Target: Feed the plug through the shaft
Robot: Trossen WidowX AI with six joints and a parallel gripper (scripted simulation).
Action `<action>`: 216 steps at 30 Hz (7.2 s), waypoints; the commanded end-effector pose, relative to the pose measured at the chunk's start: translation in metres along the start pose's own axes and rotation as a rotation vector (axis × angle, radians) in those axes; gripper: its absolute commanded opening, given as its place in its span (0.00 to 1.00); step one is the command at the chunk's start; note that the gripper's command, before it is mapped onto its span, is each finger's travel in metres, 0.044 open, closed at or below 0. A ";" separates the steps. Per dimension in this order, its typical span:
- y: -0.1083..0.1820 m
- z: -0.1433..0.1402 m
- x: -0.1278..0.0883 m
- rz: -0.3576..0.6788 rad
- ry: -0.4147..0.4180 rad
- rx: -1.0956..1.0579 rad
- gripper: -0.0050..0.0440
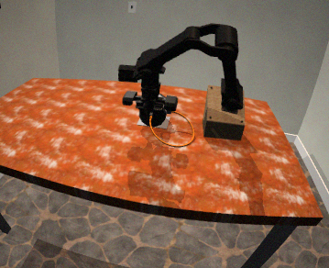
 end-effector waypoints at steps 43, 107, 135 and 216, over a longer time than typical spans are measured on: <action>-0.006 0.001 0.001 0.007 0.009 0.002 0.15; -0.010 0.002 0.002 -0.005 0.006 0.002 0.10; -0.001 -0.002 0.001 -0.005 0.006 0.002 0.31; 0.002 -0.003 -0.002 -0.005 0.006 0.002 0.31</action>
Point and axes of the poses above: the point midway between the two fingers, 35 mm back from their tips, its own x axis out along the fingers, its own z axis across the jaws, y = z × x, the point moved 9 cm from there along -x, back along the fingers, and after that the axes turned 12 degrees about x, right-handed, at the moved point
